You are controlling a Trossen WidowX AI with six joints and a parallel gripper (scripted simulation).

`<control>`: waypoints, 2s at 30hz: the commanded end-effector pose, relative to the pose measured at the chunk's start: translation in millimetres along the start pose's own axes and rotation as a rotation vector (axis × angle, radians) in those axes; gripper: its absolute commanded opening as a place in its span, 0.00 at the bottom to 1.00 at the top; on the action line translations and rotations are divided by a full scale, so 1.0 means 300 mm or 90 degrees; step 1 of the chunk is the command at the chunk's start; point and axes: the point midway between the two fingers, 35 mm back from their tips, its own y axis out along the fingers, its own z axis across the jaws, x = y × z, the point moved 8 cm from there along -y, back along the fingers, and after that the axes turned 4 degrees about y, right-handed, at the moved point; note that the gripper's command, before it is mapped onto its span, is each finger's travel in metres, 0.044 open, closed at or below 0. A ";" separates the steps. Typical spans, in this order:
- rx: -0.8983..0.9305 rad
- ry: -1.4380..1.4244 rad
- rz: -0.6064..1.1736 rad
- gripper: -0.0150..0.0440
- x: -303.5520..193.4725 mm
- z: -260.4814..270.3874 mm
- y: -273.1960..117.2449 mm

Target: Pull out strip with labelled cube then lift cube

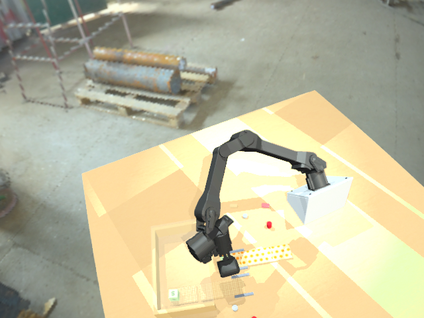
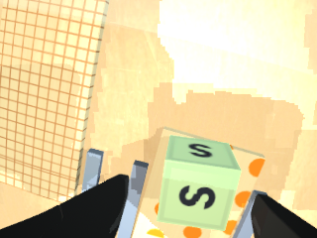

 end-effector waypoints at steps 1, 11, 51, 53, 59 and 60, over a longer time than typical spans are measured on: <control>-0.005 -0.003 0.004 0.68 -0.004 -0.005 0.035; -0.006 -0.002 0.004 0.68 -0.006 -0.008 0.088; -0.005 -0.004 0.006 0.25 -0.174 -0.061 -0.048; -0.006 -0.004 0.006 0.25 -0.190 -0.068 -0.058; -0.006 -0.004 0.006 0.25 -0.208 -0.074 -0.060; -0.006 -0.004 0.006 0.25 -0.220 -0.078 -0.060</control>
